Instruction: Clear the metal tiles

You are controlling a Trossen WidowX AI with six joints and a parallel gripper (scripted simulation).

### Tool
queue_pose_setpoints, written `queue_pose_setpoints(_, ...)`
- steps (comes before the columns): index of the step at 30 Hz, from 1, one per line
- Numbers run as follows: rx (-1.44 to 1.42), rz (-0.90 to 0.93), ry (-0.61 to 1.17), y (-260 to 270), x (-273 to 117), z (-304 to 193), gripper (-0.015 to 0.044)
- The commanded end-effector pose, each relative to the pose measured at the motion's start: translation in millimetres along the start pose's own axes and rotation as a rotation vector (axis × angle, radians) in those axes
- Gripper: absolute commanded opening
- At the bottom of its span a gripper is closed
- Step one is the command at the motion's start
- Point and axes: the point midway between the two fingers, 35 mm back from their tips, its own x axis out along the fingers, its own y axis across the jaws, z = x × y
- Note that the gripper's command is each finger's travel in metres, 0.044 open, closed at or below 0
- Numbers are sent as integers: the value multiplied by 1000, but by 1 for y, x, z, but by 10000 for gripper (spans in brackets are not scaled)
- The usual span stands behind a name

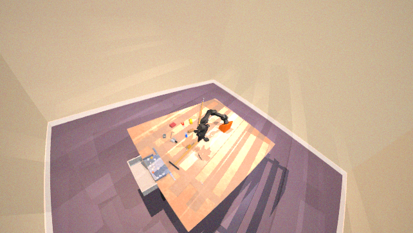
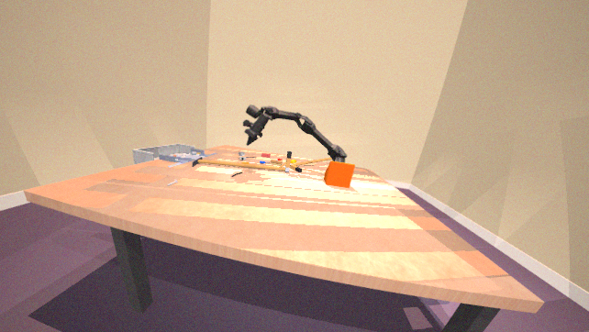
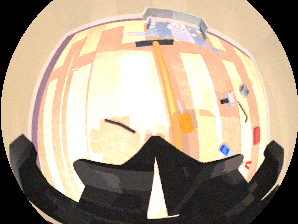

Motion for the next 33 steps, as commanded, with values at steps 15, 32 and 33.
queue_pose_setpoints(15, -13, -13, 18, -3, 48, -18, 0)
queue_pose_setpoints(32, -26, -23, 26, -6, 87, -38, 0)
queue_pose_setpoints(33, -27, -24, 27, -6, 89, -39, 0)
